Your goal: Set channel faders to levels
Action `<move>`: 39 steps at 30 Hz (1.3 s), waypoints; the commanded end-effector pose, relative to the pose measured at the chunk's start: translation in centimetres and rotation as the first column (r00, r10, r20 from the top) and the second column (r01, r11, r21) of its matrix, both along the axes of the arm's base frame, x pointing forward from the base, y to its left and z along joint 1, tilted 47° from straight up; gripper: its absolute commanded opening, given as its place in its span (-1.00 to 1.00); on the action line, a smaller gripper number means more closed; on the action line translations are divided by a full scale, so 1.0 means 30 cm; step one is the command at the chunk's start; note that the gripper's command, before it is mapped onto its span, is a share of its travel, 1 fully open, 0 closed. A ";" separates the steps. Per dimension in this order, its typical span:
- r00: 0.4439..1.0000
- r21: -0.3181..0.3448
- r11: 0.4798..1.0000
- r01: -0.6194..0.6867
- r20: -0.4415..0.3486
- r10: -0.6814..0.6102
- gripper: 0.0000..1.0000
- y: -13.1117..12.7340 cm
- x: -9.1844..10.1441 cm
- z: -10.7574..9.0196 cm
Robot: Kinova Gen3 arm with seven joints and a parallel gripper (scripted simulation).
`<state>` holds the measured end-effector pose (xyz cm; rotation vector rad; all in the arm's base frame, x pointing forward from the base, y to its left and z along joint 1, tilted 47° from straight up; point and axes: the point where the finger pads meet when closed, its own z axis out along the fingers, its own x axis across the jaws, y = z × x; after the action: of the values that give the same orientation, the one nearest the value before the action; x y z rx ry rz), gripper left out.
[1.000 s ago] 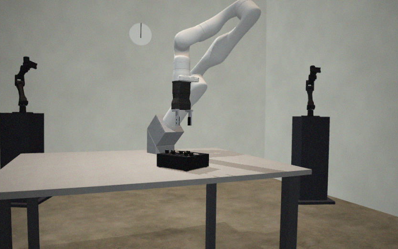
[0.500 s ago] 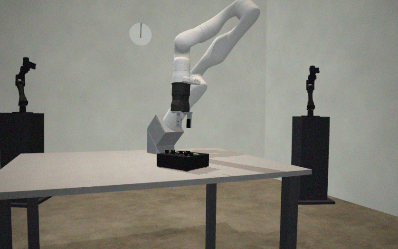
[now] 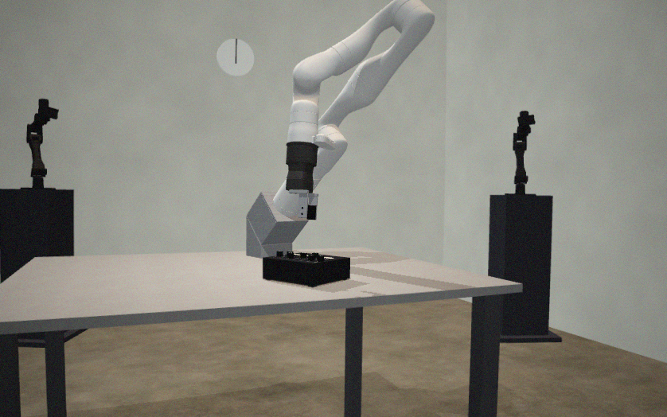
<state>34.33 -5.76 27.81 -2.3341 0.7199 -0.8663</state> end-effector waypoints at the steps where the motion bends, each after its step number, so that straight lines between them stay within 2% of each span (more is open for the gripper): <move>1: 1.000 -0.020 1.000 -0.021 0.014 0.021 1.00 0.006 0.004 -0.005; 2: 1.000 -0.020 1.000 -0.021 0.014 0.021 1.00 0.006 0.004 -0.005; 9: 0.986 -0.194 0.972 -0.132 0.077 0.149 1.00 0.005 0.027 -0.021; 17: 0.948 -0.392 0.890 -0.235 0.109 0.298 1.00 0.000 0.048 -0.046; 19: 0.948 -0.392 0.890 -0.235 0.109 0.298 1.00 0.000 0.048 -0.046; 31: 0.868 -0.632 0.698 -0.335 0.081 0.490 1.00 -0.014 0.070 -0.089; 34: 0.847 -0.677 0.647 -0.351 0.064 0.528 1.00 -0.018 0.074 -0.099; 36: 0.847 -0.677 0.647 -0.351 0.064 0.528 1.00 -0.018 0.074 -0.099; 39: 0.827 -0.715 0.596 -0.364 0.046 0.561 1.00 -0.022 0.077 -0.109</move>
<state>36.62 -6.47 24.72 -2.7234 -0.4143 -1.2997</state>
